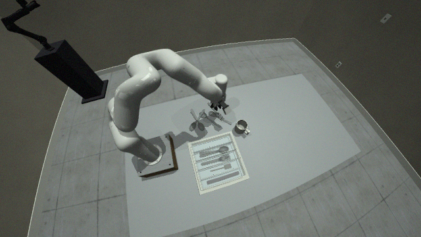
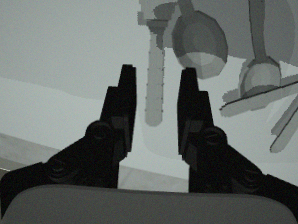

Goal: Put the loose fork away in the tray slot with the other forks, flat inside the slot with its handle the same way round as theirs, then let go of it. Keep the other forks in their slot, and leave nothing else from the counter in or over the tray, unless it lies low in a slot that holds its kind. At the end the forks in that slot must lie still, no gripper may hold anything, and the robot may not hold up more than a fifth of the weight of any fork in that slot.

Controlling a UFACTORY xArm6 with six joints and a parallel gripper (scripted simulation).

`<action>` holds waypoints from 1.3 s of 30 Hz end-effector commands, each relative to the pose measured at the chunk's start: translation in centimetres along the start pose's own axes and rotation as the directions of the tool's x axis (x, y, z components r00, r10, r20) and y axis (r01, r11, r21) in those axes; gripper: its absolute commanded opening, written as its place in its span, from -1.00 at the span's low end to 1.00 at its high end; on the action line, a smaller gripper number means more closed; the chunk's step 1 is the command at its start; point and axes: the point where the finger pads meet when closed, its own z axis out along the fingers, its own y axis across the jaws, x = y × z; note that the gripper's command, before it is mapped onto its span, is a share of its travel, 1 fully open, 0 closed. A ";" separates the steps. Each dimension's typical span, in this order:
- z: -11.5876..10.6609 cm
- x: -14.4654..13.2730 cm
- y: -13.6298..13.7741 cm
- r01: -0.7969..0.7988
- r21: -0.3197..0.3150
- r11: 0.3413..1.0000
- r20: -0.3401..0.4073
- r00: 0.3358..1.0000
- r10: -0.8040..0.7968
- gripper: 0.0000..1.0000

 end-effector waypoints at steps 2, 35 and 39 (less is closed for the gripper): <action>0.0 0.0 -0.2 0.000 0.005 1.000 0.000 1.000 0.000 -0.44; 3.7 0.0 -0.2 0.000 0.005 1.000 0.000 1.000 0.000 -0.44; 4.1 0.0 -0.2 0.000 0.005 1.000 0.000 1.000 0.000 -0.44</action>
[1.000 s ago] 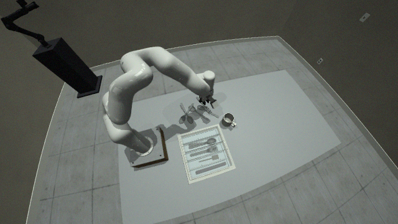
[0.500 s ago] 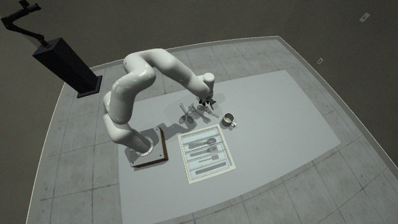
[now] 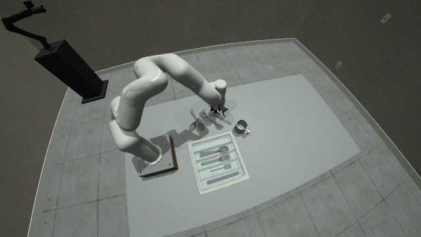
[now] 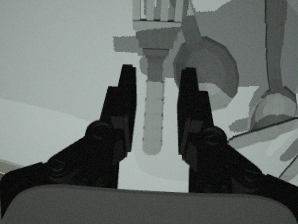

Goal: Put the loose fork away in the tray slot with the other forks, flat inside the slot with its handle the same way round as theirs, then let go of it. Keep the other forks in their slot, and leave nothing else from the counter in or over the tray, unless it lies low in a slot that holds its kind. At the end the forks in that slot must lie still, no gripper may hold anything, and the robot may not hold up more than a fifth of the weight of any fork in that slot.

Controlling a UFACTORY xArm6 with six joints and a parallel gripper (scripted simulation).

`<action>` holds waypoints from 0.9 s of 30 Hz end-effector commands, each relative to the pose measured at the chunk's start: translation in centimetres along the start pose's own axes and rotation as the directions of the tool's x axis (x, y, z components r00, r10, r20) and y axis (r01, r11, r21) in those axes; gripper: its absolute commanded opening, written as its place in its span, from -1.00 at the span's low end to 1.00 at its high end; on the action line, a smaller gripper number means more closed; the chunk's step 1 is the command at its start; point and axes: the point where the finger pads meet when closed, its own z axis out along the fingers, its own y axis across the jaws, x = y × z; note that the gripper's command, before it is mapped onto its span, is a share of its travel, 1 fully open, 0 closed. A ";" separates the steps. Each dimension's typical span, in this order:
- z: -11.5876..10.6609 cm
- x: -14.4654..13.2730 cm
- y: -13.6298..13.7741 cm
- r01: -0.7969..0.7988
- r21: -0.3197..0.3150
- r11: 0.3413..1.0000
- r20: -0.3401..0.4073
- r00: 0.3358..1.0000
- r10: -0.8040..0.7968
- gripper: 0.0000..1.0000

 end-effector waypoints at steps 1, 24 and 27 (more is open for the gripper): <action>0.2 0.0 -0.2 0.000 0.005 1.000 0.000 1.000 0.000 -0.44; 0.7 0.0 -0.2 0.000 0.005 1.000 0.000 1.000 0.000 -0.44; 0.7 0.0 -0.2 0.000 0.005 1.000 0.000 1.000 0.000 -0.44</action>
